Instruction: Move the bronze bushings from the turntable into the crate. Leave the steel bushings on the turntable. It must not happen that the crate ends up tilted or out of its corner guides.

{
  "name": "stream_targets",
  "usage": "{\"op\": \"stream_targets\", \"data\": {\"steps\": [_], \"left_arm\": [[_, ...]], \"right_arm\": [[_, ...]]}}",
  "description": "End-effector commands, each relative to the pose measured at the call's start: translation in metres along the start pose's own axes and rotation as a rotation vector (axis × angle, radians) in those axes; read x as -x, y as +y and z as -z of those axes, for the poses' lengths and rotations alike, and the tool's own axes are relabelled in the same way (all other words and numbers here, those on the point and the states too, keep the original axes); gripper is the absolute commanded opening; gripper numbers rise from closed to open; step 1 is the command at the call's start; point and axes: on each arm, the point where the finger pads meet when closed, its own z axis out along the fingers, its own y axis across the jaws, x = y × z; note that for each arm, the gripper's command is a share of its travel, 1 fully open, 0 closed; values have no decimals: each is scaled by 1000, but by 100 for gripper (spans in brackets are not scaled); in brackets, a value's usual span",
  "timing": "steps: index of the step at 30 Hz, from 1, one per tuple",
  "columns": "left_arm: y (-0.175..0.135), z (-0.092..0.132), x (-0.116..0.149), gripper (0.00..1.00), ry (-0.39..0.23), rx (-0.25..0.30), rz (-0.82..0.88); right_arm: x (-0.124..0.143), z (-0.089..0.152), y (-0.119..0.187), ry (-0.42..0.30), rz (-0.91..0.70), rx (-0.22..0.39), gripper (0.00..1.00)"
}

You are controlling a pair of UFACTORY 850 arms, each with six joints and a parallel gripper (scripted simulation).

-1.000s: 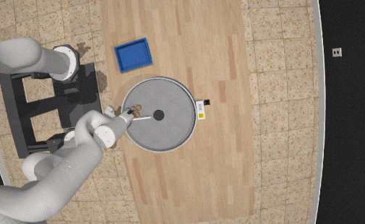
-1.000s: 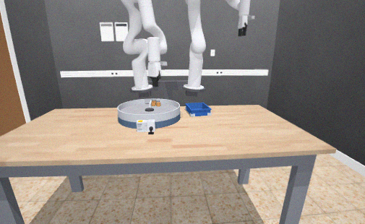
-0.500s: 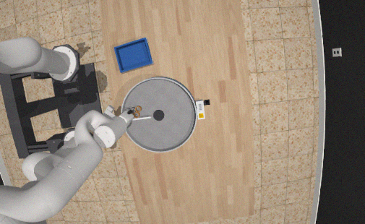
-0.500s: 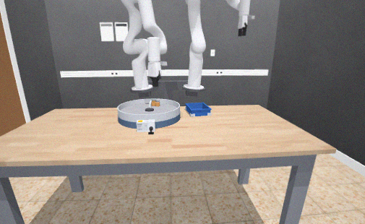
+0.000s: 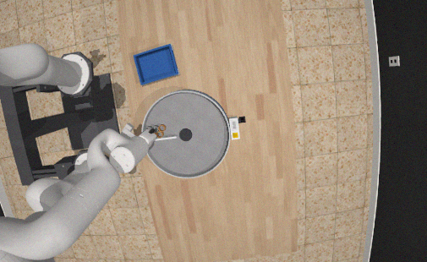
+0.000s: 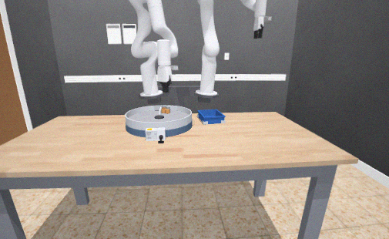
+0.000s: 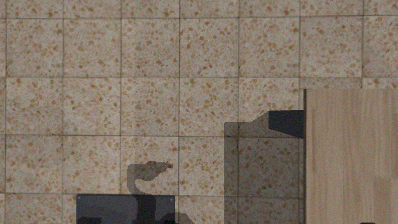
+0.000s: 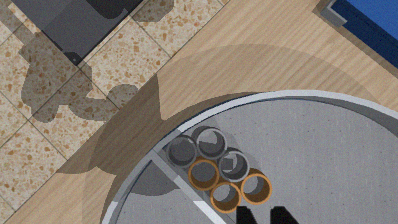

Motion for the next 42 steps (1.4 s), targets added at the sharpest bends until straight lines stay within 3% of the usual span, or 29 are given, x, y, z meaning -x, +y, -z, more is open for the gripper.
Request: {"op": "stream_targets", "data": {"steps": [1, 34, 35, 42], "left_arm": [[0, 1, 0, 100, 2, 0, 0], [0, 1, 0, 100, 2, 0, 0], [0, 1, 0, 100, 2, 0, 0], [0, 1, 0, 100, 2, 0, 0]], "right_arm": [[0, 0, 1, 0, 0, 1, 15], [0, 0, 1, 0, 0, 1, 15], [0, 0, 1, 0, 0, 1, 41], [0, -2, 2, -1, 37, 1, 41]]}}
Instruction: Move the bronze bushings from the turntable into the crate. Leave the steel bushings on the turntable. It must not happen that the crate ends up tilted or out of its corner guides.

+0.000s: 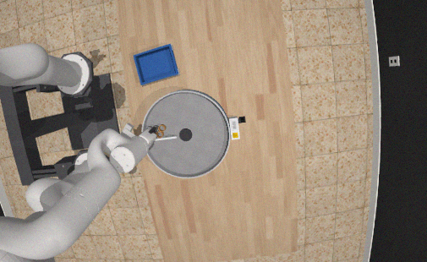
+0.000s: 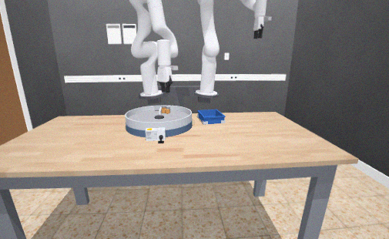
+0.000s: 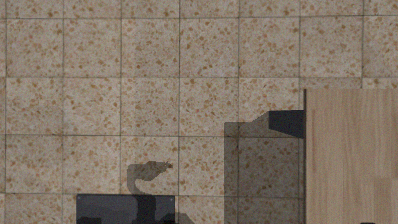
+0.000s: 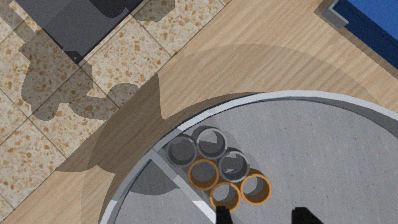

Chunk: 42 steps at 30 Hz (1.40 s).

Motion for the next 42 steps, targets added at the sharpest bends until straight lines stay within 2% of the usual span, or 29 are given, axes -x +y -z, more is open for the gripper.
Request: {"op": "stream_targets", "data": {"steps": [1, 12, 14, 17, 29, 35, 42], "left_arm": [[0, 1, 0, 100, 2, 0, 0], [0, 1, 0, 100, 2, 0, 0], [0, 1, 0, 100, 2, 0, 0], [0, 1, 0, 100, 2, 0, 0], [0, 1, 0, 100, 2, 0, 0], [0, 1, 0, 100, 2, 0, 0], [0, 1, 0, 100, 2, 0, 0]], "right_arm": [[0, -3, 2, 0, 45, 1, 41], [5, -31, 13, 0, 456, 1, 41], [5, -31, 13, 0, 456, 1, 41], [7, -41, 18, 0, 615, 1, 41], [12, -72, 31, 1, 1077, 0, 41], [13, -77, 33, 1, 1155, 0, 41], [13, -78, 33, 1, 1166, 0, 41]]}}
